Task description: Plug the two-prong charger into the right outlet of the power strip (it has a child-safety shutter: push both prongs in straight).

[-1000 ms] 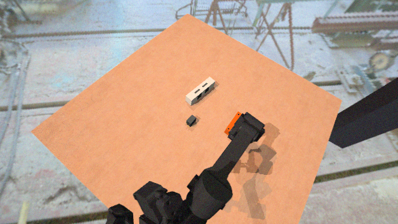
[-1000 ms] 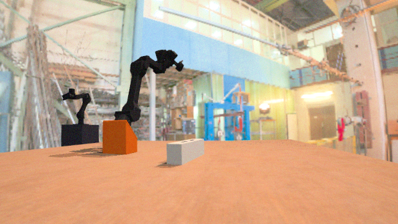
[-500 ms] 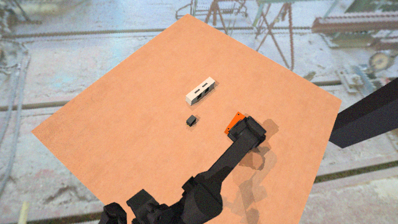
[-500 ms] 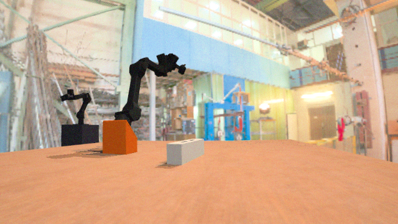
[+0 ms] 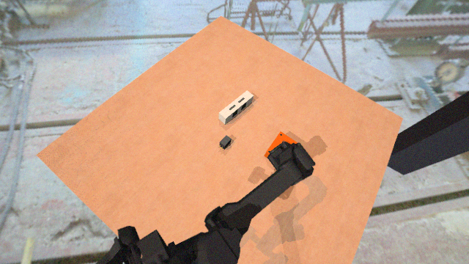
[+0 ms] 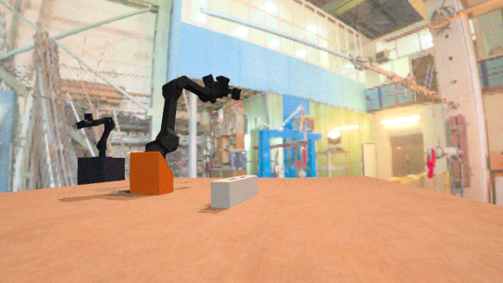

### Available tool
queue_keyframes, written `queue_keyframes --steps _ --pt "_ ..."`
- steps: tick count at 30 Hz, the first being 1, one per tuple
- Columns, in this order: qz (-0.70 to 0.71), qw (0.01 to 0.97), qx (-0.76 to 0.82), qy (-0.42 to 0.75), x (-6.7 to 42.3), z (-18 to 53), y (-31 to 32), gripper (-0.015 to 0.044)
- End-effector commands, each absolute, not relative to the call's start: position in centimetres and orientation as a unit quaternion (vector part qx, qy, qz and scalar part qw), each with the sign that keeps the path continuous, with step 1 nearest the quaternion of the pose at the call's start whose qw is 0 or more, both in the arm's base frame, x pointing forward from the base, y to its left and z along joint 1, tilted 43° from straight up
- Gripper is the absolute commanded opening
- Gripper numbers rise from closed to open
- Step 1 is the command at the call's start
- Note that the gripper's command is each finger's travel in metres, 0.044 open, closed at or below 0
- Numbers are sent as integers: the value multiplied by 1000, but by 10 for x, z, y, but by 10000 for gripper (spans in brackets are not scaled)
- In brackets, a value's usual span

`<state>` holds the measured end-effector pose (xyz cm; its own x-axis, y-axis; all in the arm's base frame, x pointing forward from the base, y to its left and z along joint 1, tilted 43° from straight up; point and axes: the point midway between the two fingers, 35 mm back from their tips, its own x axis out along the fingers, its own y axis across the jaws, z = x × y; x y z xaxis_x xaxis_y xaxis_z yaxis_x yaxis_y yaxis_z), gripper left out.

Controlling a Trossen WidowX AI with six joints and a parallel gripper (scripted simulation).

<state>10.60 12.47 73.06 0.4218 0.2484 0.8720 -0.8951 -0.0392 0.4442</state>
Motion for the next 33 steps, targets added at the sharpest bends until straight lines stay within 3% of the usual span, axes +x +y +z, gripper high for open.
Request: queue_keyframes --steps 1,12,33 --pt "440 679 514 -285 122 717 145 440" --pt "399 812 336 -260 177 665 198 440" --pt "320 937 12 -139 288 528 228 440"
